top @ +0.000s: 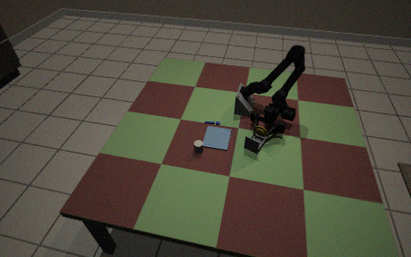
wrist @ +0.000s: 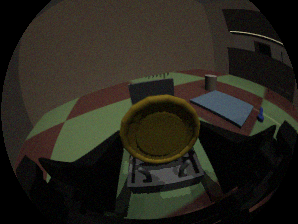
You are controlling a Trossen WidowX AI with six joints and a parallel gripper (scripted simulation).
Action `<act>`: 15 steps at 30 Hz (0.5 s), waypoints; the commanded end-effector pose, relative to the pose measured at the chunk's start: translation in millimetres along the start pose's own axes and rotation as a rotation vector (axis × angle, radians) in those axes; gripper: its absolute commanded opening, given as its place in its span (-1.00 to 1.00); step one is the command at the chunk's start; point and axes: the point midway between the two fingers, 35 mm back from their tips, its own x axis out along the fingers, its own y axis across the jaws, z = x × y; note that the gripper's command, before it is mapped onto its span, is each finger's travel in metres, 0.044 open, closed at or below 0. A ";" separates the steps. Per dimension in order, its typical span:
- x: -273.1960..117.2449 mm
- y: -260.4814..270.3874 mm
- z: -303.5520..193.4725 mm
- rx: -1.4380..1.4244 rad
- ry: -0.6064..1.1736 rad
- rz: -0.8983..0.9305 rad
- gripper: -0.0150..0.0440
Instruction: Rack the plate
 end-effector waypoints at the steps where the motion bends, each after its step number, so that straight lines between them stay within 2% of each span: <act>1: -0.3 0.8 0.7 0.001 0.001 0.002 -0.49; 3: -0.3 0.8 0.7 0.001 0.001 0.002 -0.49; 15: -0.1 0.3 0.2 0.002 0.000 0.001 0.58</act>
